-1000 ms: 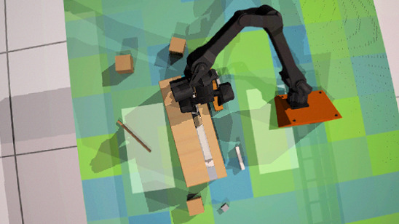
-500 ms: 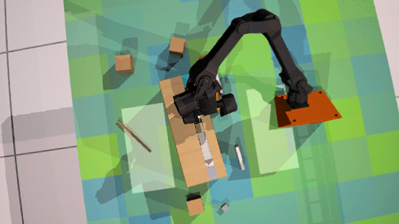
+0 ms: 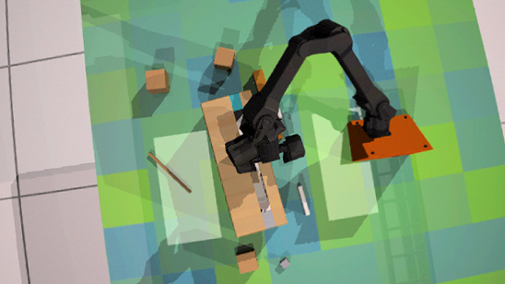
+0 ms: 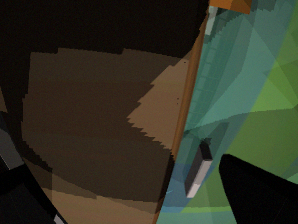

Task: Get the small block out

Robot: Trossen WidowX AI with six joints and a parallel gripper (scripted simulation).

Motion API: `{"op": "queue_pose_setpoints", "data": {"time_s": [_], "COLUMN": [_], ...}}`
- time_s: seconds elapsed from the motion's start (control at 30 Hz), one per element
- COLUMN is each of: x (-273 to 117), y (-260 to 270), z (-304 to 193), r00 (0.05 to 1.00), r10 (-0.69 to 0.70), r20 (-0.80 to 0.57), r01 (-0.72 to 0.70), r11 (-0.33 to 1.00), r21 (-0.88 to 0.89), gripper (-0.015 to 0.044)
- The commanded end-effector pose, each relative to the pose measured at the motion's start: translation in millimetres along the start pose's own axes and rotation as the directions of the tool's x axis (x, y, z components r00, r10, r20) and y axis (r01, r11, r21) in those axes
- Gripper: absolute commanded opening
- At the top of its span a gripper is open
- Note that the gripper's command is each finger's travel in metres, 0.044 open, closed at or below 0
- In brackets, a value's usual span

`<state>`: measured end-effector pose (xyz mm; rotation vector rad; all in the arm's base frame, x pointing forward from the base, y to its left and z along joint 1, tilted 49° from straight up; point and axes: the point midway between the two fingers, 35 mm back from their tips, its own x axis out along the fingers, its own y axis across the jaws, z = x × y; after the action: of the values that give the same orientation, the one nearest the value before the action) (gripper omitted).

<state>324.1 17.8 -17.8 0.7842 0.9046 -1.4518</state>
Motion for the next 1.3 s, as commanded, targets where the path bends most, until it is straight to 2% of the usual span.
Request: {"op": "queue_pose_setpoints", "data": {"time_s": [0.0,0.23,0.63,1.27], "x": [6.8,13.6,7.7,14.5], "y": [-1.5,-1.6,-3.4,-3.5], "z": [-13.0,-32.2,-15.6,-34.8], "r00": [1.000,1.000,1.000,1.000], "r10": [-0.008,-0.008,-0.008,-0.008], "r20": [-0.003,-0.004,-0.003,-0.004], "r01": [0.008,0.008,0.008,0.008], "r11": [1.000,1.000,1.000,1.000], "r21": [-0.003,-0.003,-0.003,-0.003], "gripper": [0.0400,0.0400,0.0400,0.0400]}}
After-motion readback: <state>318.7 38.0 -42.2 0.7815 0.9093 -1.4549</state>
